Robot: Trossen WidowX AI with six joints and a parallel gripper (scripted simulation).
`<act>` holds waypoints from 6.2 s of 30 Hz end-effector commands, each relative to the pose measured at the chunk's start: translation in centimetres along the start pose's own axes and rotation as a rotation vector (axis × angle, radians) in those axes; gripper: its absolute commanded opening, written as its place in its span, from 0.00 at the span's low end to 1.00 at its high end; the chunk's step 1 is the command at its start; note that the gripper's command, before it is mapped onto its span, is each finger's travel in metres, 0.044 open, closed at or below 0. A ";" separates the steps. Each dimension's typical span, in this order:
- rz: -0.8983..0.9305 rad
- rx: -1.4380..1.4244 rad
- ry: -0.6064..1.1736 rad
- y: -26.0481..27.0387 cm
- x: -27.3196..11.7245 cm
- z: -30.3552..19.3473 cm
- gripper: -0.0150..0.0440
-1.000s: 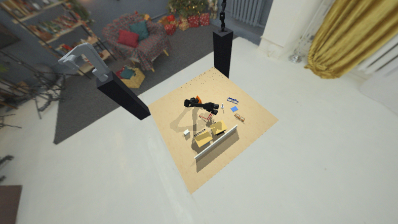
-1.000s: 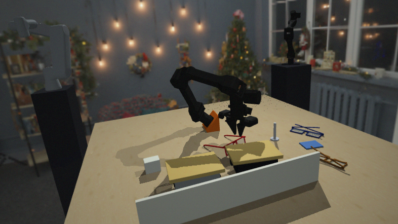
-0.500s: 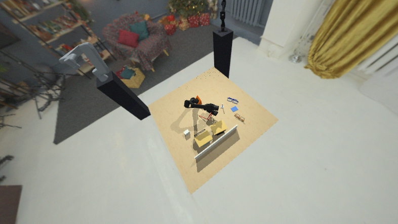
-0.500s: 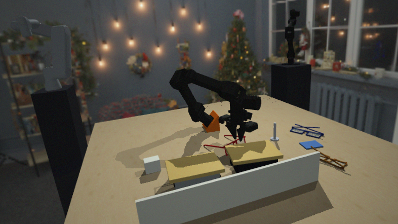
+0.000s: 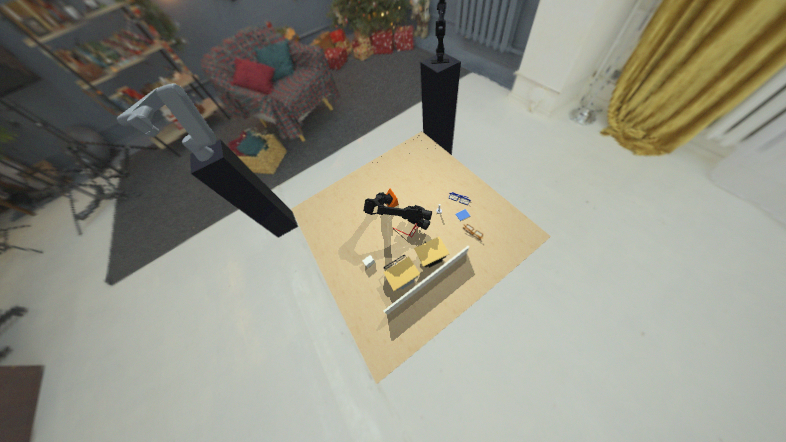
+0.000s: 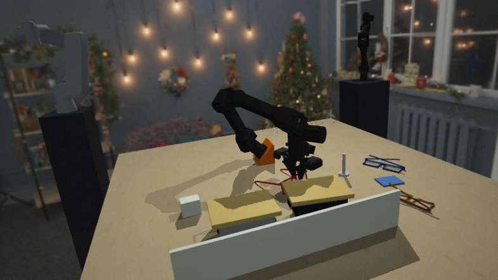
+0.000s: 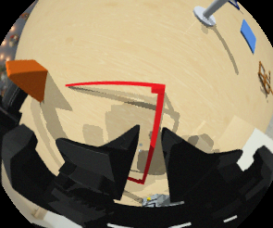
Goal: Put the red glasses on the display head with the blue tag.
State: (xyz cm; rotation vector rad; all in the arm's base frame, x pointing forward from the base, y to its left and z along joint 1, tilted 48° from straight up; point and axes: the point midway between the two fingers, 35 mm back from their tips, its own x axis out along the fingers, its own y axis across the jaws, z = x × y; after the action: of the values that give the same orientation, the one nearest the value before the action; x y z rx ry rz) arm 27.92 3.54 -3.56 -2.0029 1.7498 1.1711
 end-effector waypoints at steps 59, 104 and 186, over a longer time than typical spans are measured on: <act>-0.007 0.487 0.005 -0.1 -9.4 -0.4 0.25; -0.006 2.049 0.003 1.7 -9.9 -1.0 0.25; -0.040 3.697 -0.057 3.4 -5.6 -1.5 0.25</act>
State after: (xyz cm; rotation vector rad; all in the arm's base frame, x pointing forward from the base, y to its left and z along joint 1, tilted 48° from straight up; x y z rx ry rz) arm 25.62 6.23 2.48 0.6882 0.4863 -1.5509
